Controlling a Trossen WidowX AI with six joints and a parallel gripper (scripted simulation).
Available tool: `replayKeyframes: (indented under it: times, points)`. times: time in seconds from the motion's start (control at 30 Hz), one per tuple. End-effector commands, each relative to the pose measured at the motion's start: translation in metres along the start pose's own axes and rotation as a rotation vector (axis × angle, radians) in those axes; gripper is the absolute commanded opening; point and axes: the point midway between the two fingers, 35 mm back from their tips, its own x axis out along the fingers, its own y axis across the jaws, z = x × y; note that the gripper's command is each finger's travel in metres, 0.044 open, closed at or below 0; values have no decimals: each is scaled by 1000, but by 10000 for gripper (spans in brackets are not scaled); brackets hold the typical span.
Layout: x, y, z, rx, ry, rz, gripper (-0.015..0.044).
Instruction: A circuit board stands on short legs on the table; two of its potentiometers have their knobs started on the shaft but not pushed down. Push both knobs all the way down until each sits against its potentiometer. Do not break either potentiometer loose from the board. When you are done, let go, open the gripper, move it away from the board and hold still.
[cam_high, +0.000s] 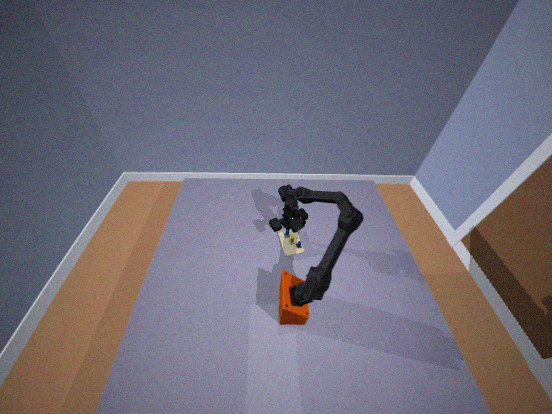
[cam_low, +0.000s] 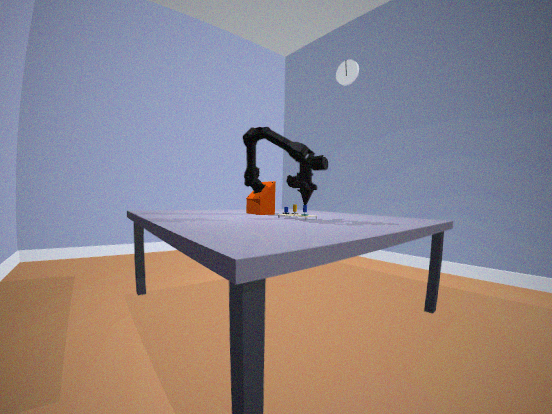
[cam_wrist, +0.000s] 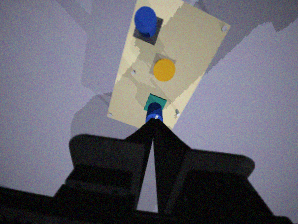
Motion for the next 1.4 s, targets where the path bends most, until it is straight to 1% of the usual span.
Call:
replayKeyframes:
  times: [0.0, 1.37]
  points:
    - [15, 3, 0, 24, -14, -9, 0]
    - [20, 3, 0, 24, -14, -9, 0]
